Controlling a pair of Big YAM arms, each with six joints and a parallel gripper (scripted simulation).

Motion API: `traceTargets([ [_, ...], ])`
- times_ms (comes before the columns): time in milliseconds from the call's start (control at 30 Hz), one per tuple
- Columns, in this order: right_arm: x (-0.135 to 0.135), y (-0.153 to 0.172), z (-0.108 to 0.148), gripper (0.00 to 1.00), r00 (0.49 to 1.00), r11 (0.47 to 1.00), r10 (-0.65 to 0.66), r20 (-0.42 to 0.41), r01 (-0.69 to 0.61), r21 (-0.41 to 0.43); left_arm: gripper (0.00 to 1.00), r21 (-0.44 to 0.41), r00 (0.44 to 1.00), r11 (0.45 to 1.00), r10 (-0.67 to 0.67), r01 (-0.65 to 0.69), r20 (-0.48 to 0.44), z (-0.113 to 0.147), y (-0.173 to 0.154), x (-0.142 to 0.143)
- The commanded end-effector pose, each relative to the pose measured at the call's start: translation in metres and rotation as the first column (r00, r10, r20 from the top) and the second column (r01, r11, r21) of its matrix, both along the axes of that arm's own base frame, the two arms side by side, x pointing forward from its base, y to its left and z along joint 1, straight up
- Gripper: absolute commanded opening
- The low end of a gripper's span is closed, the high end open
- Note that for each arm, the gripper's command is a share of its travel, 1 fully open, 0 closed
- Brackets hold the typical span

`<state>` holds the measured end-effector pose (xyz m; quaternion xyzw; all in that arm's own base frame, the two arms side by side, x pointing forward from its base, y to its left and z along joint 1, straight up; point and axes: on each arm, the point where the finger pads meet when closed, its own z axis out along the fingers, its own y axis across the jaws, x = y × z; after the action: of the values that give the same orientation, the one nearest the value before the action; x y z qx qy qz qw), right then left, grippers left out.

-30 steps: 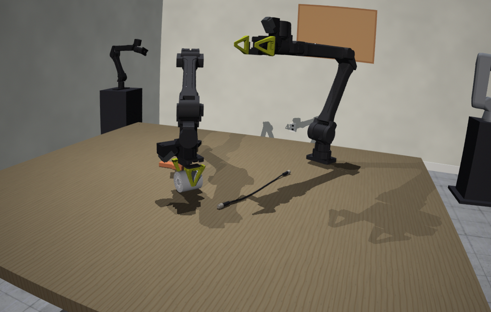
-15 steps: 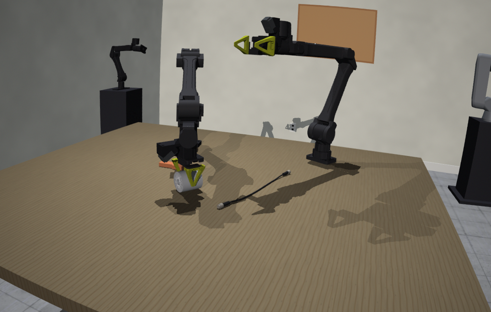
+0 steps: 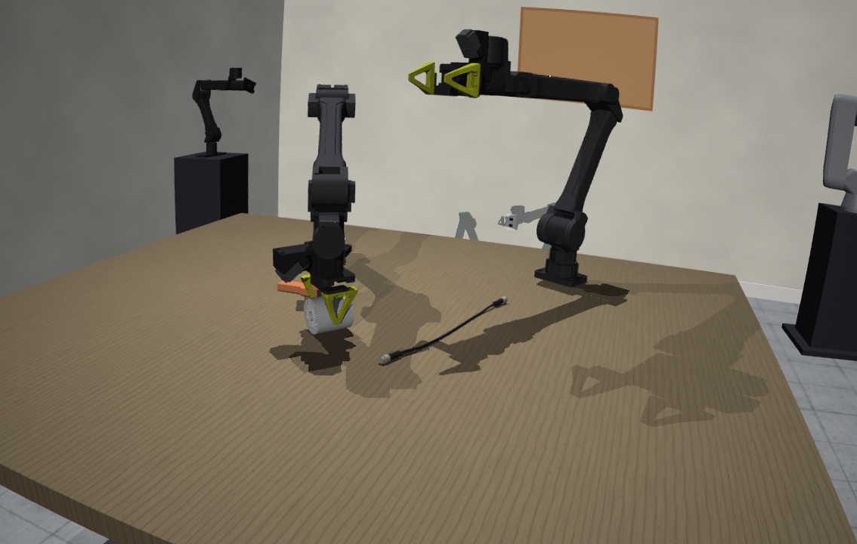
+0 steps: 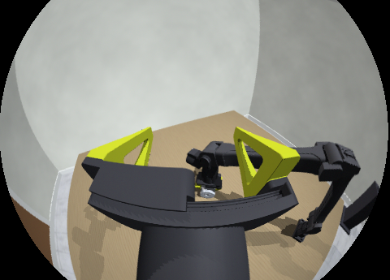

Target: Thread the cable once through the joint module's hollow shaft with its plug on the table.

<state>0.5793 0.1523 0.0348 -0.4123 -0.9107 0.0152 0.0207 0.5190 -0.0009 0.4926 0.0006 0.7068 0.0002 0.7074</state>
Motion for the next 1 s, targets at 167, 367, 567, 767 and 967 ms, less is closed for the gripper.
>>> traceTargets([
  [167, 0.0368, 0.0002, 0.0748, 0.7, 0.984, 0.994, -0.109, 0.142, 0.104, 0.046, 1.0, -0.009, 1.0, 1.0, 0.01, -0.01, 0.012, 0.01, 0.0066, 0.0044],
  [367, 0.0378, 0.0002, 0.0747, 0.7, 0.977, 0.987, -0.155, 0.148, 0.149, 0.053, 1.0, -0.009, 1.0, 1.0, 0.01, -0.01, 0.012, 0.01, 0.0066, 0.0044],
  [567, 0.0386, 0.0001, 0.0749, 0.7, 0.968, 0.98, -0.197, 0.153, 0.191, 0.058, 1.0, -0.009, 1.0, 1.0, 0.01, -0.01, 0.012, 0.01, 0.0066, 0.0044],
  [767, 0.039, 0.0003, 0.0752, 0.7, 0.956, 0.968, -0.249, 0.155, 0.242, 0.065, 1.0, -0.009, 1.0, 1.0, 0.01, -0.01, 0.012, 0.01, 0.0066, 0.0044],
  [967, 0.0389, 0.0008, 0.0755, 0.7, 0.947, 0.959, -0.283, 0.155, 0.275, 0.07, 1.0, -0.009, 1.0, 1.0, 0.01, -0.01, 0.012, 0.01, 0.0066, 0.0044],
])
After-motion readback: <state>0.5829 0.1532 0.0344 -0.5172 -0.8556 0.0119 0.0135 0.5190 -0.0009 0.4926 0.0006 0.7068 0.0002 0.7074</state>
